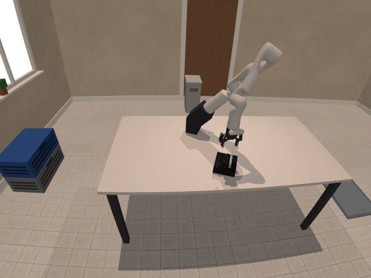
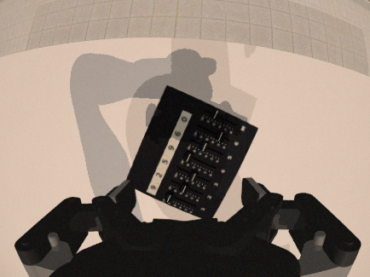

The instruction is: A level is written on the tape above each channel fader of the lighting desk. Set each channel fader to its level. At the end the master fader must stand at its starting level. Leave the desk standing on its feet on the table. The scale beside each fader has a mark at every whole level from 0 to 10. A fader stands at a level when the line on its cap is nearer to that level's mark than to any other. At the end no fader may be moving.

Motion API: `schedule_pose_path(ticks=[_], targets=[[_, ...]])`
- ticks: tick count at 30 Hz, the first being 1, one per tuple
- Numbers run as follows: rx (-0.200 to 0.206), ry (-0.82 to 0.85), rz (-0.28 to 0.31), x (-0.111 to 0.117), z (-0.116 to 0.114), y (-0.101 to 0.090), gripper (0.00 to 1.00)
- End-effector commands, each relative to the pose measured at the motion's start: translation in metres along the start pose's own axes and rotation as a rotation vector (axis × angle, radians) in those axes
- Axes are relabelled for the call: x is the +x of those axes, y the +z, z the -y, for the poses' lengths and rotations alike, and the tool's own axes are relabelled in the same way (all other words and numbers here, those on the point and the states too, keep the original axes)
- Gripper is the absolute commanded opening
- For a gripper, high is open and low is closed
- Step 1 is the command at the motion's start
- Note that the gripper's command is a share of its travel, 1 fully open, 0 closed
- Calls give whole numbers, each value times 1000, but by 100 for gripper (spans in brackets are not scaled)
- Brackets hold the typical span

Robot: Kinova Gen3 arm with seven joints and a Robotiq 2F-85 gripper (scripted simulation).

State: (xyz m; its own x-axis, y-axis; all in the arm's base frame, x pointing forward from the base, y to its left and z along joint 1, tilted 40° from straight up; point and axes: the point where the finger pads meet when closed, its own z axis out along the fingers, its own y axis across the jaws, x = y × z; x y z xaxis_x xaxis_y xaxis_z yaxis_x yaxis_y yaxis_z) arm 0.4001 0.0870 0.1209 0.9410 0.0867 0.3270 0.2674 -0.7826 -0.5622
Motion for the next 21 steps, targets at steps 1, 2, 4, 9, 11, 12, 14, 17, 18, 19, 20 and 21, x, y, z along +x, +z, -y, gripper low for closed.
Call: schedule_pose_path(ticks=[1,2,4,9,11,12,14,17,18,19,20,21], targets=[[3,-28,-1,-1,0,3,100],[3,-46,-2,-1,1,4,100],[3,-46,-2,-1,1,4,100],[4,-154,-5,-2,4,11,100],[4,-204,-6,-3,5,15,100],[4,-231,-6,-3,6,16,100],[4,-286,-7,-4,7,20,100],[4,-372,-8,-6,9,26,100],[4,-402,-8,-6,10,28,100],[4,-432,-8,-7,11,29,100],[4,-432,-8,-7,11,29,100],[4,-432,-8,-7,11,29,100]])
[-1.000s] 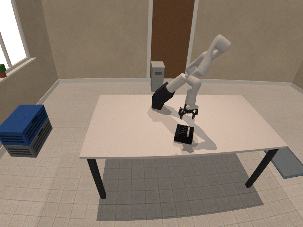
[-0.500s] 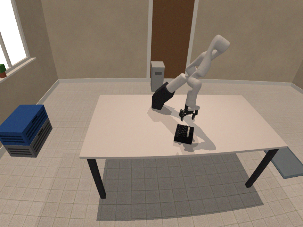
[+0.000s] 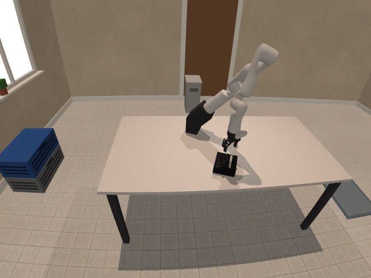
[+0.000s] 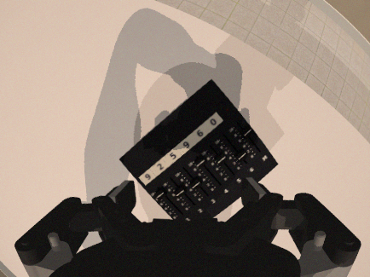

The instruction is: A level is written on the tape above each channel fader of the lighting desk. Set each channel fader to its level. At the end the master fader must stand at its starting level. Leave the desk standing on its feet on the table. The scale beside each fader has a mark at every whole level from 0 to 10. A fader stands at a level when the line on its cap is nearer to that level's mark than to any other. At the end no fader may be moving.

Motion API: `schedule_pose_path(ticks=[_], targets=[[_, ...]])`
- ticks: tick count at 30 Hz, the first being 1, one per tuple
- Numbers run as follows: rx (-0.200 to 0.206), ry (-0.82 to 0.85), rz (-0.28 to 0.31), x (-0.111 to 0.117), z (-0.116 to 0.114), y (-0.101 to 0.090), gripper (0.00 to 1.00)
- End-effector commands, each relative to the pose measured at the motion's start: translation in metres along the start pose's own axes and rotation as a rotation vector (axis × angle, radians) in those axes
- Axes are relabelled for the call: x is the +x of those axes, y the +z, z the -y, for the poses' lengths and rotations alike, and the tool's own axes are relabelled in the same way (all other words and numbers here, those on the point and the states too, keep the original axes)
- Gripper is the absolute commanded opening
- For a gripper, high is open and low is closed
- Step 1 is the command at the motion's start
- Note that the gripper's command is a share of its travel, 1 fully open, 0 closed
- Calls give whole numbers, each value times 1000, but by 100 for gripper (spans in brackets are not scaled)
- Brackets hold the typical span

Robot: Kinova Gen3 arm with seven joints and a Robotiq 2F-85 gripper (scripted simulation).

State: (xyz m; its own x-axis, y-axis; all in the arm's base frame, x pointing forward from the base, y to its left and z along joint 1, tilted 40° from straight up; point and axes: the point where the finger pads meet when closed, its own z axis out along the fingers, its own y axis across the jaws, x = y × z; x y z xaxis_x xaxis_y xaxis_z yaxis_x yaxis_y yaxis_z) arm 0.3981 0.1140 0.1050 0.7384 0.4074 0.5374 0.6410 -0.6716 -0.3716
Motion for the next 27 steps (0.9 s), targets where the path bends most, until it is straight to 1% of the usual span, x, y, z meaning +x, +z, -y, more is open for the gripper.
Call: schedule_pose_path(ticks=[1,15,17,27], targets=[[1,-25,-5,-3,0,3,100],[5,-419,4,-10,15,27,100],[5,-419,4,-10,15,27,100],[10,-601,12,-15,22,36,100]])
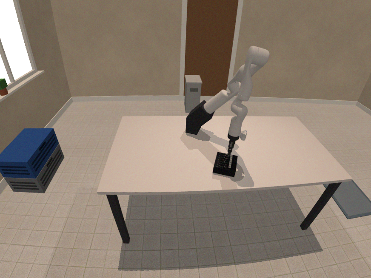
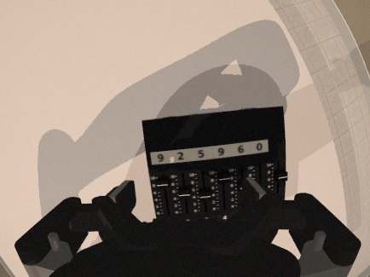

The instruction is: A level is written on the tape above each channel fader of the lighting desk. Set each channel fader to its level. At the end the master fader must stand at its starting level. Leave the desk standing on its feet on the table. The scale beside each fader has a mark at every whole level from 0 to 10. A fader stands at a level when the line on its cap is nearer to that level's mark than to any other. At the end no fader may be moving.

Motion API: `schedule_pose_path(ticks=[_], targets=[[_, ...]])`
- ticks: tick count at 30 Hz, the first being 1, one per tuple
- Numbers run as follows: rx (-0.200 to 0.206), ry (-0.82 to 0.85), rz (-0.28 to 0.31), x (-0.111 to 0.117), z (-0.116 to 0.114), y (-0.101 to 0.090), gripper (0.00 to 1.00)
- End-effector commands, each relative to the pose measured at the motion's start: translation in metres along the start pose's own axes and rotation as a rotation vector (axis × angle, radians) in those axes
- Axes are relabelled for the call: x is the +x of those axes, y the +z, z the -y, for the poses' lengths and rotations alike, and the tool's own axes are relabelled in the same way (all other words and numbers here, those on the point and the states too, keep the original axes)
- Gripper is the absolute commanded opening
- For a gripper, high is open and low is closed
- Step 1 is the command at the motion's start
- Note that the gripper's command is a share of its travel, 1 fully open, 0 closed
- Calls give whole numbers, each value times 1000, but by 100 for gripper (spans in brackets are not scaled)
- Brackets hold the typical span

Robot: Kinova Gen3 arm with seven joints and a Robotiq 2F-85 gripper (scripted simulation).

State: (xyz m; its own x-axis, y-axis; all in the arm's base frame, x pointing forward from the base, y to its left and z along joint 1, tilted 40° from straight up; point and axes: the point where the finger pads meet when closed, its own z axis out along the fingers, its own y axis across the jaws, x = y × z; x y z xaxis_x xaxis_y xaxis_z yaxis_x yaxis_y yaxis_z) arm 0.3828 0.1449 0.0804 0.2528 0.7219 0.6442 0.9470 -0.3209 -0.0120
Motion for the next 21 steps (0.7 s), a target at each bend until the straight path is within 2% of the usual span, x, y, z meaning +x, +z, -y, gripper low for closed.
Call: schedule_pose_path(ticks=[1,17,18,21], targets=[[5,-16,-3,-2,3,2,100],[7,-73,-1,-2,6,5,100],[7,-73,-1,-2,6,5,0],[7,-73,-1,-2,6,5,0]])
